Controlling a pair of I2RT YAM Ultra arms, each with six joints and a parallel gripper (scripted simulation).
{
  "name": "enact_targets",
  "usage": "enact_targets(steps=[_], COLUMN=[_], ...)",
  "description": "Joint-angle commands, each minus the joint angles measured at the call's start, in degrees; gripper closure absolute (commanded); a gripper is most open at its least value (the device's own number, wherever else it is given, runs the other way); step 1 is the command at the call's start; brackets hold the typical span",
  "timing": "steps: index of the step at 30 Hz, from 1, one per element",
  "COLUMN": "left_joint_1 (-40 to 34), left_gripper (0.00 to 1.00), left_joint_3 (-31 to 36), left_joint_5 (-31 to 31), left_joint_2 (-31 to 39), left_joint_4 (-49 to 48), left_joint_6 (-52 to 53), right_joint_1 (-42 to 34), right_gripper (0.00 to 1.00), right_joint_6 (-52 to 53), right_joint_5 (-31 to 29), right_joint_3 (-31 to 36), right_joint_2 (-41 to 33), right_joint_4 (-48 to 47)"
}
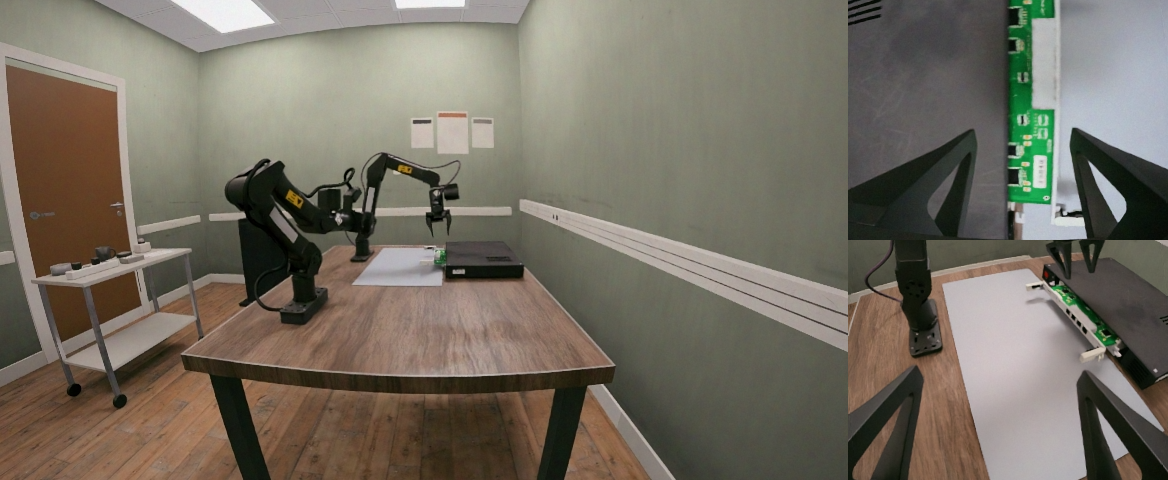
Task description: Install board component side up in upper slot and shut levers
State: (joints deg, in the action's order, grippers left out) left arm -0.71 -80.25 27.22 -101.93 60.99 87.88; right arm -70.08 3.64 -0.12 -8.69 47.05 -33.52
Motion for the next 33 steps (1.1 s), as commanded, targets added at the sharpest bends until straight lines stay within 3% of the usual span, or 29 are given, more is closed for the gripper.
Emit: enact_targets(steps=[1,4,7,10,13,16,22,33], left_joint_1=[-0.06,-0.26,-0.23,0.19,0.53,0.93,1.66,2.75], left_gripper=[0.36,0.36,0.68,0.68,0.68,0.68,0.68,0.68], left_joint_3=[-0.34,0.21,0.51,1.08,1.51,2.89,5.13,8.16], left_joint_5=[0.6,0.55,-2.29,-6.83,-8.78,-14.09,-18.93,-23.97], left_joint_2=[-0.4,-0.54,-0.44,0.62,1.29,2.09,3.34,5.31], left_joint_4=[3.34,3.33,4.61,5.53,5.95,7.17,7.88,4.55], left_joint_6=[0.97,0.98,-1.91,-6.95,-9.68,-18.19,-31.23,-52.22], right_joint_1=[-0.18,-0.18,-0.11,0.36,0.74,1.27,2.18,3.94], right_gripper=[0.0,0.0,0.34,0.68,0.68,0.68,0.68,0.68], right_joint_6=[-0.18,-0.18,1.08,2.76,3.6,6.19,10.92,20.21], right_joint_5=[0.43,0.43,-2.08,-6.09,-8.01,-13.66,-20.75,-27.45], right_joint_3=[-0.04,-0.04,-0.5,-2.45,-3.61,-7.83,-16.52,-33.26], right_joint_2=[-0.72,-0.72,-0.48,0.93,1.58,4.83,12.73,27.17], right_joint_4=[-0.69,-0.69,1.23,3.79,5.06,8.84,14.65,28.72])
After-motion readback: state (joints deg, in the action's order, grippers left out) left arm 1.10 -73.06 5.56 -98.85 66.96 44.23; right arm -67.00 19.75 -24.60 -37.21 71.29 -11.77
